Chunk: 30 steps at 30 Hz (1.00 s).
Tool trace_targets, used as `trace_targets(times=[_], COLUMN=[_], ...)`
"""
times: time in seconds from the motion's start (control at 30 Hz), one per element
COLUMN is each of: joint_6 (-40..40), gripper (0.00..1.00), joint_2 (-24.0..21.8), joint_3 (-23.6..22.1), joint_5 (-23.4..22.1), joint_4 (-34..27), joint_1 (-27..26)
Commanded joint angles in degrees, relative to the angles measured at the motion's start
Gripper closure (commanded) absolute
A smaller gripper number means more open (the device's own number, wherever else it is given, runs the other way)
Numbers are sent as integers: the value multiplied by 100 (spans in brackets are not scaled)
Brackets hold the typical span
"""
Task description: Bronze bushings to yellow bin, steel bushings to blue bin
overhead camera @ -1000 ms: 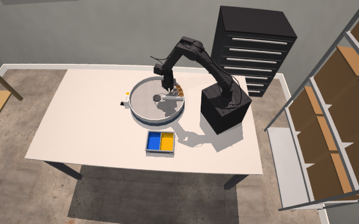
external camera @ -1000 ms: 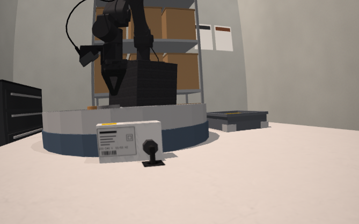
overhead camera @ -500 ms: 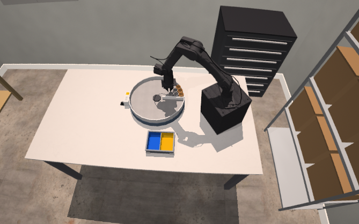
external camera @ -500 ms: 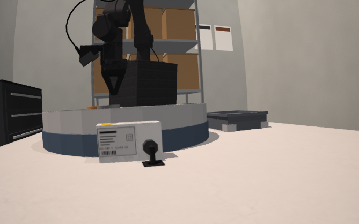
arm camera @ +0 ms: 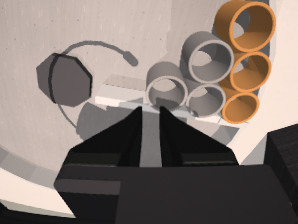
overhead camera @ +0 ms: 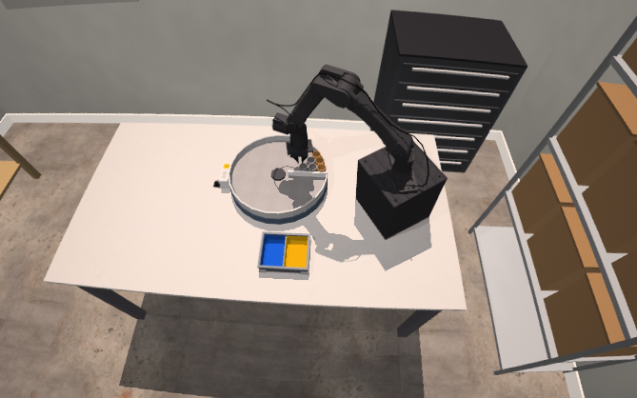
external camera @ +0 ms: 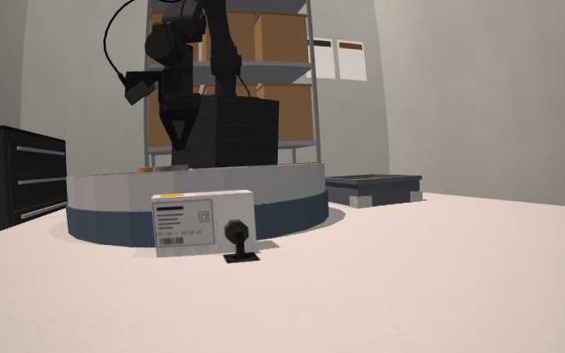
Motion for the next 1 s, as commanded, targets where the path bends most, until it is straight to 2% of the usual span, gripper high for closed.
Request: trace_targets(times=[0.0, 0.13, 0.43, 0.5, 0.57, 0.97], joint_6=[34, 36, 84, 73, 70, 65], gripper=[86, 86, 86, 86, 86, 86], joint_2=[-73, -42, 418, 435, 223, 358], joint_3=[-21, -16, 175, 167, 159, 169], joint_5=[70, 71, 71, 72, 72, 71], joint_4=[-4, 17, 406, 405, 405, 322], joint_1=[60, 62, 97, 48, 45, 45])
